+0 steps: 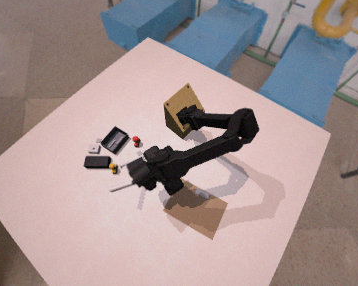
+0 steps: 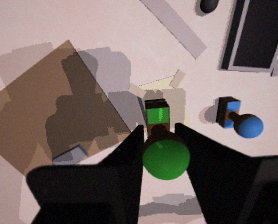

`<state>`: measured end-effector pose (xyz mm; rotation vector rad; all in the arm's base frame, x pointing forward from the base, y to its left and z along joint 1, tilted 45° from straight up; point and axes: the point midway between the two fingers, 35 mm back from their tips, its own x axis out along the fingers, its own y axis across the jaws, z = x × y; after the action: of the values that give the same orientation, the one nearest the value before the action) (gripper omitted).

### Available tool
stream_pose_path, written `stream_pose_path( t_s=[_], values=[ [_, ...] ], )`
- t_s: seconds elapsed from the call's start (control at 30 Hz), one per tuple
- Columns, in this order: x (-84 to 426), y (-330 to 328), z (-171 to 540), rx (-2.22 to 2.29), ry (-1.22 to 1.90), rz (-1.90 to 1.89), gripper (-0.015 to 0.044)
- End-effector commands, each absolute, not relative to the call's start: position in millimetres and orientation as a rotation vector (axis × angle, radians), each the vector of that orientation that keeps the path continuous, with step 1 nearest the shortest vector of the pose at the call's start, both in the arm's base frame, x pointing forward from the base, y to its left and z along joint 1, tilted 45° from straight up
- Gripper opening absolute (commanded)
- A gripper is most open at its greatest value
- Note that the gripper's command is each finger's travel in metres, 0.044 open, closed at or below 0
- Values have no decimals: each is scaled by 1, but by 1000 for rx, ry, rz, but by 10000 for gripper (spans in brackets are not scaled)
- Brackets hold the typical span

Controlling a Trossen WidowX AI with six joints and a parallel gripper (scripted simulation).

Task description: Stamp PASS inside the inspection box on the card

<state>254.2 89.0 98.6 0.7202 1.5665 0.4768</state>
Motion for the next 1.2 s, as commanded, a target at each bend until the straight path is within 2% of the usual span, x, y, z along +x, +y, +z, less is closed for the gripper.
stream_pose_path(
  t_s=[0.0, 0.53, 1.17],
  values=[
    [271, 90, 101, 722, 1564, 477, 0],
    [336, 97, 99, 719, 1560, 481, 0],
    [339, 114, 82, 718, 1559, 481, 0]
  ],
)
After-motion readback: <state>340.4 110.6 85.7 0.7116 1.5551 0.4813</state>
